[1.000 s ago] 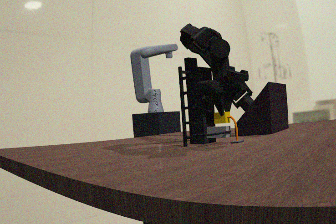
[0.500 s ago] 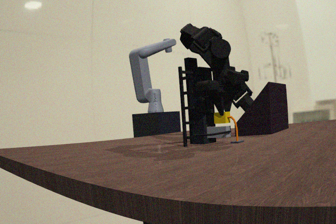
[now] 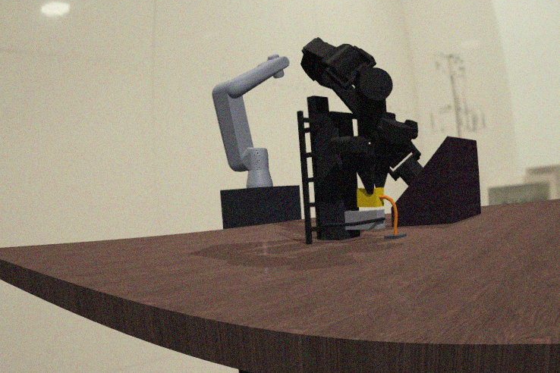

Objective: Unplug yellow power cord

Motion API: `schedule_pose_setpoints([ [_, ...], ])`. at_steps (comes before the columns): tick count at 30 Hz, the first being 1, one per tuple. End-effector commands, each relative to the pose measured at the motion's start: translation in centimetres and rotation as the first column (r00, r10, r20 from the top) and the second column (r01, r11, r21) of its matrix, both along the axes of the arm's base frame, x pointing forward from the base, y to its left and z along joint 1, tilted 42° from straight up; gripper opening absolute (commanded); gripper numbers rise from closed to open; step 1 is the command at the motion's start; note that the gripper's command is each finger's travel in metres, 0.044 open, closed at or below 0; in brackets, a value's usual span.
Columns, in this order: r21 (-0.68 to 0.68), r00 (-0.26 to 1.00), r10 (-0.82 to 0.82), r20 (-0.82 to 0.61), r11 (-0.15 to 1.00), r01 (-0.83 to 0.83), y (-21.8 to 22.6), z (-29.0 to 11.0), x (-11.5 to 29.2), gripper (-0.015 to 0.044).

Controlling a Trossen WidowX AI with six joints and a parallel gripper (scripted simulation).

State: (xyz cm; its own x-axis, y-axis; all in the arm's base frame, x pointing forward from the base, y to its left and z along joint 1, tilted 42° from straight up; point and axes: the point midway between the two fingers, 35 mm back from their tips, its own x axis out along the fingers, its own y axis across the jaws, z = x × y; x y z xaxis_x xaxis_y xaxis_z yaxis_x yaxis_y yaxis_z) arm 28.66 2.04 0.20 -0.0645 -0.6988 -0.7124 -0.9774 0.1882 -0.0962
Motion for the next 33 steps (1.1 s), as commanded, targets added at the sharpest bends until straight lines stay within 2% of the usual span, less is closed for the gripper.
schedule_pose_setpoints([
  [1, 0.063, 1.000, 0.012, 0.025, 0.998, -0.014, 2.5, -1.3, 0.8, 0.0000],
  [19, 0.063, 1.000, 0.013, 0.023, 0.998, -0.014, 5.0, -2.8, 1.3, 0.0000],
  [20, 0.043, 1.000, -0.019, 0.010, 0.999, 0.019, 2.9, -2.3, 0.8, 0.0026],
  [25, 0.043, 1.000, -0.019, 0.010, 0.999, 0.019, 2.9, -2.3, 0.8, 0.0157],
  [33, 0.043, 1.000, -0.019, 0.010, 0.999, 0.019, 2.9, -2.3, 0.8, 0.0160],
])
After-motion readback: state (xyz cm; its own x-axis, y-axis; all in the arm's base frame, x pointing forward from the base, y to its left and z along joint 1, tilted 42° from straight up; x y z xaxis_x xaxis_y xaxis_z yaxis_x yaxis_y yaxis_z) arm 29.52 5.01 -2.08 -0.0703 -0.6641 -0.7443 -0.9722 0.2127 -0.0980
